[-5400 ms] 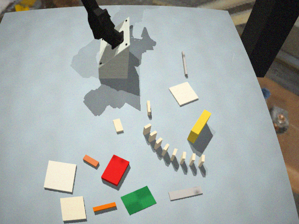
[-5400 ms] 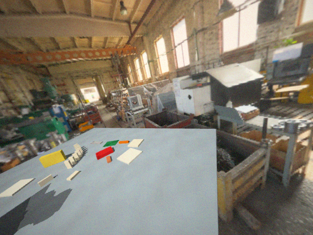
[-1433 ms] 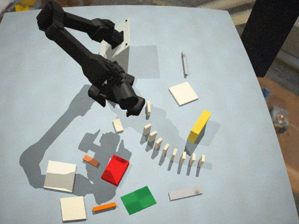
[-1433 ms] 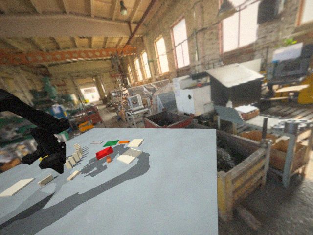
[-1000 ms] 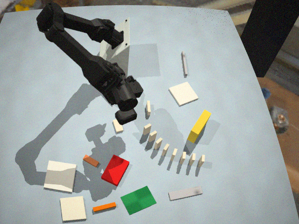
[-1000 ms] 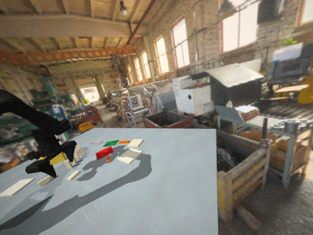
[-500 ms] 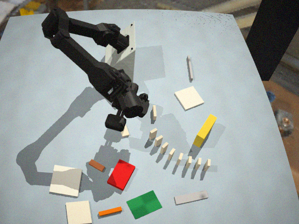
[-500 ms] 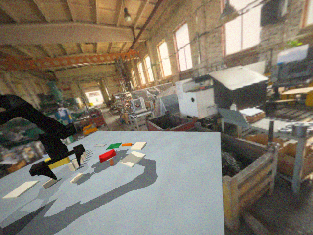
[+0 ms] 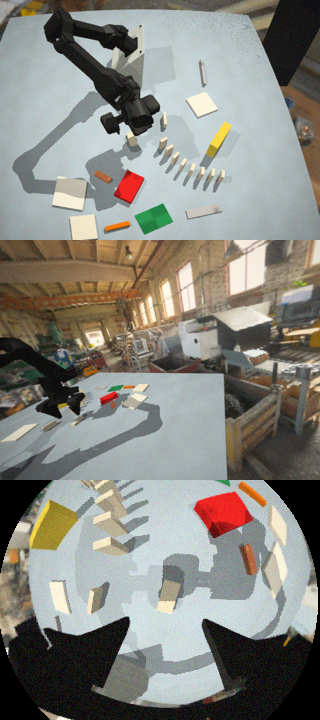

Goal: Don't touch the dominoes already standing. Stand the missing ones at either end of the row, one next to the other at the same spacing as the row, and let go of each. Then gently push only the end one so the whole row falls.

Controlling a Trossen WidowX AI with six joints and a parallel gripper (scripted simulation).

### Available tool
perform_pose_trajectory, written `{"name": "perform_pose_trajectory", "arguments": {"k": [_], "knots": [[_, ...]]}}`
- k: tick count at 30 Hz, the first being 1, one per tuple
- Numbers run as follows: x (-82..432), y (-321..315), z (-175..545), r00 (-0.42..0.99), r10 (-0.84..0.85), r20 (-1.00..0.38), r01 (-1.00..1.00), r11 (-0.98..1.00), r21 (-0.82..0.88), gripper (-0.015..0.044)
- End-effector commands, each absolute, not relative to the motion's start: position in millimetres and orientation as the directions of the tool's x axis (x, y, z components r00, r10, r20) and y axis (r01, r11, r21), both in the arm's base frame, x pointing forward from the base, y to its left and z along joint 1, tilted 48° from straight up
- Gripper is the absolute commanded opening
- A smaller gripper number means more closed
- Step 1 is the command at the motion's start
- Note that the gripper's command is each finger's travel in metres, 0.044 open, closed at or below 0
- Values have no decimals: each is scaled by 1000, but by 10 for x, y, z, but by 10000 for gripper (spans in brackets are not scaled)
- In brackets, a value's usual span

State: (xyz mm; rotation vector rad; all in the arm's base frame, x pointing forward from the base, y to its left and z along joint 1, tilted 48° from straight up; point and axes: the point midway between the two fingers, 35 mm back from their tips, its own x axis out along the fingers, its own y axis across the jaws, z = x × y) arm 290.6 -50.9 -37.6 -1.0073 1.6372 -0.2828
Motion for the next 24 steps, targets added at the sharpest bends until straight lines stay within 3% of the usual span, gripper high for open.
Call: {"name": "perform_pose_trajectory", "arguments": {"k": [1, 12, 24], "knots": [[2895, -542, -408, -1, -736, -677, -224, 660, -717, 440], [2897, -582, -450, -1, -736, -676, 334, 637, -694, 440], [2897, -629, -494, -1, -737, -676, 819, 387, -424, 440]]}}
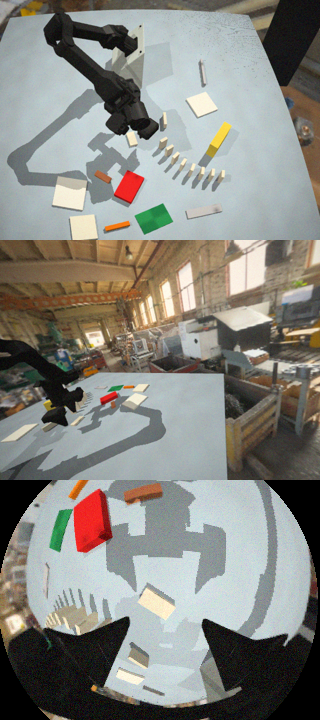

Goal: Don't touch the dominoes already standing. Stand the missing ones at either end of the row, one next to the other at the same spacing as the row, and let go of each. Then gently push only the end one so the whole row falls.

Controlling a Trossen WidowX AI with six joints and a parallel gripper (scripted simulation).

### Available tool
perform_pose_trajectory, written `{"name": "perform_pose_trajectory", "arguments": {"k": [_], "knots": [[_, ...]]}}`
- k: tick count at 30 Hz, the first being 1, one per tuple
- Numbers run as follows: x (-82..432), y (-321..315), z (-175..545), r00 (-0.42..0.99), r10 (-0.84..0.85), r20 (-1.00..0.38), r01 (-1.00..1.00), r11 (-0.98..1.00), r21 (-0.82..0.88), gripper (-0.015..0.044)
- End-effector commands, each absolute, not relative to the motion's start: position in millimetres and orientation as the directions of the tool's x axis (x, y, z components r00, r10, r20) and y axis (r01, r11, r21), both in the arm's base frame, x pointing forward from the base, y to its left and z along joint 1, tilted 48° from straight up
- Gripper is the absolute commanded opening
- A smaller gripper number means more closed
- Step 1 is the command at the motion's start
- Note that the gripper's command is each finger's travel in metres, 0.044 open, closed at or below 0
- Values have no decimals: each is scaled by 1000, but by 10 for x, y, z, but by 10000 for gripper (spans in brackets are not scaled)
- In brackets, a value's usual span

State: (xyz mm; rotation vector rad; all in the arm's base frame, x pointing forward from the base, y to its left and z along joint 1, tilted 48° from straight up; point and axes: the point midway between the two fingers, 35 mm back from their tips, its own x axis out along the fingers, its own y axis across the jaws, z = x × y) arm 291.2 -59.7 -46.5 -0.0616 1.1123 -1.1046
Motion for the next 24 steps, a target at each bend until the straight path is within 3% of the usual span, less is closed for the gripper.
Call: {"name": "perform_pose_trajectory", "arguments": {"k": [1, 12, 24], "knots": [[2897, -633, -497, -1, -737, -676, 847, 358, -392, 440], [2894, -676, -536, -1, -738, -675, 1000, -5, 4, 440], [2891, -722, -578, -1, -738, -674, 812, -395, 431, 440]]}}
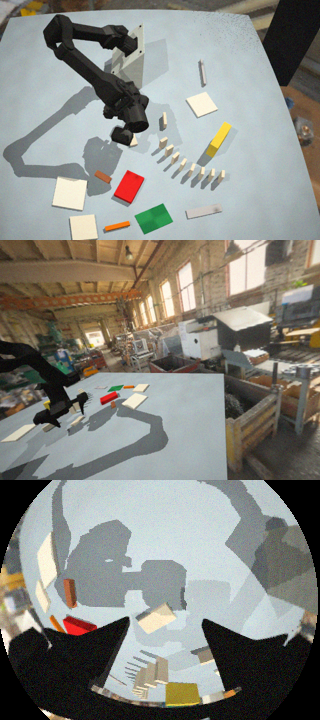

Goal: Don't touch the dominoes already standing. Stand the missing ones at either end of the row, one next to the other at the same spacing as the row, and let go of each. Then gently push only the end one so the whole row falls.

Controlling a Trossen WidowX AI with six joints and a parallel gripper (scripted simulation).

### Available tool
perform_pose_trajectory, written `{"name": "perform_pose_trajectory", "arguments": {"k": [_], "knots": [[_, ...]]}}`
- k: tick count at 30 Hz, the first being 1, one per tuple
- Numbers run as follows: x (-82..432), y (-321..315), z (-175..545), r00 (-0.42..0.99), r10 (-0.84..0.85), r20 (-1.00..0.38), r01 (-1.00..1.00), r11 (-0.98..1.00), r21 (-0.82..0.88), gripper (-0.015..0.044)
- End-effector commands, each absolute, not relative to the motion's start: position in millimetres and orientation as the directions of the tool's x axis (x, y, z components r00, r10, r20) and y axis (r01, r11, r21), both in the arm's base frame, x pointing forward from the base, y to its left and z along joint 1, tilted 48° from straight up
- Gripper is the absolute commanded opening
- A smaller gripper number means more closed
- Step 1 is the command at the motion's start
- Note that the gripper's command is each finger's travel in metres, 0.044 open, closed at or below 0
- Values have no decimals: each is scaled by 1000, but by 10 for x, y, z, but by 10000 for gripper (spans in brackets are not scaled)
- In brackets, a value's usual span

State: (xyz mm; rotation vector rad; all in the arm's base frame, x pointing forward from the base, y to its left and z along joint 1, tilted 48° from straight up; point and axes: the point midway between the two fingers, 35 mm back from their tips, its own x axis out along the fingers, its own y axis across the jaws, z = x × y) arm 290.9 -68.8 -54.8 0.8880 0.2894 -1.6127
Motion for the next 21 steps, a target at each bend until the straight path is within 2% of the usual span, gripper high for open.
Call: {"name": "perform_pose_trajectory", "arguments": {"k": [1, 13, 21], "knots": [[2890, -726, -581, -1, -738, -674, 780, -422, 461, 440], [2885, -772, -620, -2, -739, -673, 282, -646, 709, 440], [2885, -775, -622, -2, -740, -673, 249, -652, 716, 440]]}}
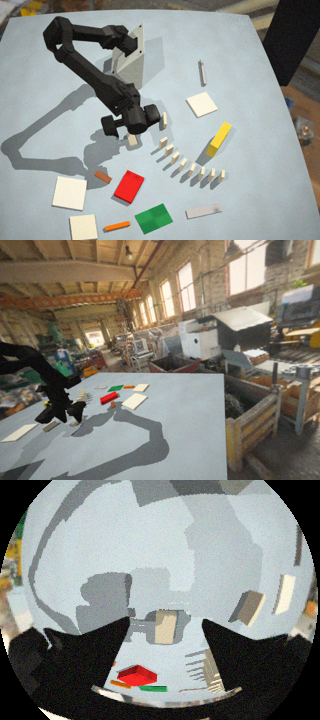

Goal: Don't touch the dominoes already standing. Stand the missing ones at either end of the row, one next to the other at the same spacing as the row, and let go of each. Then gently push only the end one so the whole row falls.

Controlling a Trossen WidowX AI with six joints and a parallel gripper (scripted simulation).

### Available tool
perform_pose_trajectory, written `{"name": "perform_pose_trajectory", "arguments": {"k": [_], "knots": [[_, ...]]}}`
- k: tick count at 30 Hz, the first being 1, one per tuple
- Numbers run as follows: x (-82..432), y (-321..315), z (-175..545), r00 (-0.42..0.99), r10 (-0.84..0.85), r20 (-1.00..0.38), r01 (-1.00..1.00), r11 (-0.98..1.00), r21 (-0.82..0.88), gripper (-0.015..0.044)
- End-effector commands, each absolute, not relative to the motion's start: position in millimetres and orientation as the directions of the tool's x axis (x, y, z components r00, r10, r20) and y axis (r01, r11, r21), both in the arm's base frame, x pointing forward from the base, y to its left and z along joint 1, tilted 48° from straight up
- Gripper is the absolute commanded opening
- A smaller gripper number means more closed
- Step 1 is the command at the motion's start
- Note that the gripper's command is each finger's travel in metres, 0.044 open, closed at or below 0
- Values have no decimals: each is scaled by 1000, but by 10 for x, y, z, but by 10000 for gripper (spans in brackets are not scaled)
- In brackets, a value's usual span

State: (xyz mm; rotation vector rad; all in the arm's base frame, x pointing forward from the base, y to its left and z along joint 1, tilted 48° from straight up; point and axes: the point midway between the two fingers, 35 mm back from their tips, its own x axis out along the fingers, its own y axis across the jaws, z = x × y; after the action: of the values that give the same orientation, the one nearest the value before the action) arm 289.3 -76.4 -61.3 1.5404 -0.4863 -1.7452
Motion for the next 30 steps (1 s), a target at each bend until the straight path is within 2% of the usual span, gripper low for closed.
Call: {"name": "perform_pose_trajectory", "arguments": {"k": [1, 19, 30], "knots": [[2885, -775, -622, -2, -740, -673, 249, -652, 716, 440], [2883, -887, -723, -2, -740, -673, 249, -652, 716, 440], [2883, -887, -723, -2, -740, -673, 249, -652, 716, 151]]}}
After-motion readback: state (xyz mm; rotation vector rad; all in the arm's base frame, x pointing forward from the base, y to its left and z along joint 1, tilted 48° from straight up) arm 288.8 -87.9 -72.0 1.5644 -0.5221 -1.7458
